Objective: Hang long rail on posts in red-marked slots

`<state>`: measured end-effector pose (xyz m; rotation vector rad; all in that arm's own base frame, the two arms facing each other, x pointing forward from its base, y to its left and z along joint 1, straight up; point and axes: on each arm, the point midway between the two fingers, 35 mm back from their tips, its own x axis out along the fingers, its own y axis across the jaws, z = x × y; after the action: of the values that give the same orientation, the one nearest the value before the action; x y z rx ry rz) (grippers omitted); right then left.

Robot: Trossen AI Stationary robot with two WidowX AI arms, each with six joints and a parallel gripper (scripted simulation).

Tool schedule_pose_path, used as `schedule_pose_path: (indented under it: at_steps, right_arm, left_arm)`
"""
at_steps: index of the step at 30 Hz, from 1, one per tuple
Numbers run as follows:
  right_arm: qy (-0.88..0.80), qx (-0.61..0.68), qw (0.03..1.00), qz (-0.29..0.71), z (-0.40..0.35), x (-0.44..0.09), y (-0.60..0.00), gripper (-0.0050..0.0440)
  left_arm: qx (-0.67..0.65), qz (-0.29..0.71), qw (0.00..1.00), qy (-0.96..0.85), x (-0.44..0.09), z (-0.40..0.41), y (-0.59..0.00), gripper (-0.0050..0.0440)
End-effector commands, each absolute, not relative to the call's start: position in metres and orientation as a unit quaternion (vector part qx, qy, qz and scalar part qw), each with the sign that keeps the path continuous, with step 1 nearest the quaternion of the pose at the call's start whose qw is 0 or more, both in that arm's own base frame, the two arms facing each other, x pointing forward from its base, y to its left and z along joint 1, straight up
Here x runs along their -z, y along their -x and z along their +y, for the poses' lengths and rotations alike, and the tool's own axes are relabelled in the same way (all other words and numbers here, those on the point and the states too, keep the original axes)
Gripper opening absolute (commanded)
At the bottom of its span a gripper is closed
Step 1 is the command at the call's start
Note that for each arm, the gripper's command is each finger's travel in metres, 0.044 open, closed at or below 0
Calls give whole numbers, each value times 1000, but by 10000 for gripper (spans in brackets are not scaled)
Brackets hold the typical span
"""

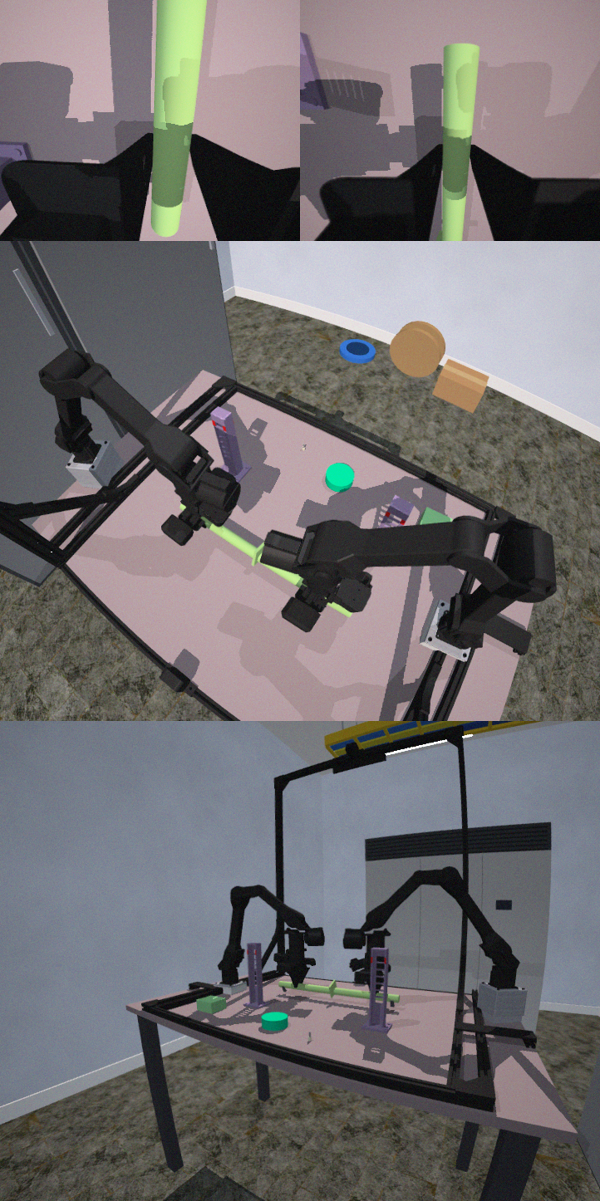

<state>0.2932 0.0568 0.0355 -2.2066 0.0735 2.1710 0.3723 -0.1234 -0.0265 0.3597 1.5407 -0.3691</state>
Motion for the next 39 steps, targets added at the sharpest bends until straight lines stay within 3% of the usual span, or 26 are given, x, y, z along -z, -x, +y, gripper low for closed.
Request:
schedule_pose_path:
  at_steps: [1,14,29,31,34,39]
  right_arm:
    - [711,-702,24,23,57,-31,-294,0]
    - [709,-704,23,23,57,-20,-294,0]
    - [711,-702,23,23,57,-26,-294,360]
    - [711,-702,23,23,57,-26,-294,360]
    - [711,-702,23,23,57,-26,-294,432]
    - [711,-702,23,23,57,-30,-293,440]
  left_arm:
    - [165,688,688,-161,31,-124,-373,0]
    - [164,688,688,-162,41,-124,-373,0]
    - [165,689,687,-161,35,-124,-372,360]
    - [165,689,687,-161,35,-124,-372,360]
    - [165,689,687,-161,35,-124,-372,432]
    - [165,689,687,-161,31,-124,-372,440]
